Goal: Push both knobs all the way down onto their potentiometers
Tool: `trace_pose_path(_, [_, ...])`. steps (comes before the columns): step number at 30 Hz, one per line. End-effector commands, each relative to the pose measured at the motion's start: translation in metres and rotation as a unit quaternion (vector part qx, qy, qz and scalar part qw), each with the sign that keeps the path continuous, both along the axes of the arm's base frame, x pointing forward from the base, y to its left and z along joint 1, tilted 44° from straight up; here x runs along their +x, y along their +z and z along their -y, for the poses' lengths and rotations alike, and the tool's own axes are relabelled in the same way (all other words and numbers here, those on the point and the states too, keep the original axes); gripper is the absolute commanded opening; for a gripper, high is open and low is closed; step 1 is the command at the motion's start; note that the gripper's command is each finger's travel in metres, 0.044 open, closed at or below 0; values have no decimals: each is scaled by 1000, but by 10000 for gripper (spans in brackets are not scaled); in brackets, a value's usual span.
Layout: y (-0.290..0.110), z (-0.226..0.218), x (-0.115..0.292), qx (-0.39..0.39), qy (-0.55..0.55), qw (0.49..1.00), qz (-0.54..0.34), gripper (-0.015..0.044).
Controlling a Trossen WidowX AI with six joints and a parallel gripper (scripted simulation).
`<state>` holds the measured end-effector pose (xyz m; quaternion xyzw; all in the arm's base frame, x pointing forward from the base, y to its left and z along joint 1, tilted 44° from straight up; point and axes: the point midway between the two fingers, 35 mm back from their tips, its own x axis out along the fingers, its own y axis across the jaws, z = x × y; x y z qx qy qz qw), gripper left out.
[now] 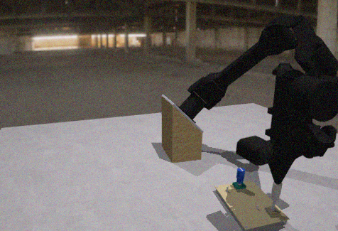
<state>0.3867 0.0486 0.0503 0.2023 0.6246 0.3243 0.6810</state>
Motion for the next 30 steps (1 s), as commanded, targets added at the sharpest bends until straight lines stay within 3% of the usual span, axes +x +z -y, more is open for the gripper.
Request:
trace_pose_path(1, [0,0,0,2,-1,1000,0,0])
trace_pose_path(30, [-10,-10,0,2,-1,1000,0,0])
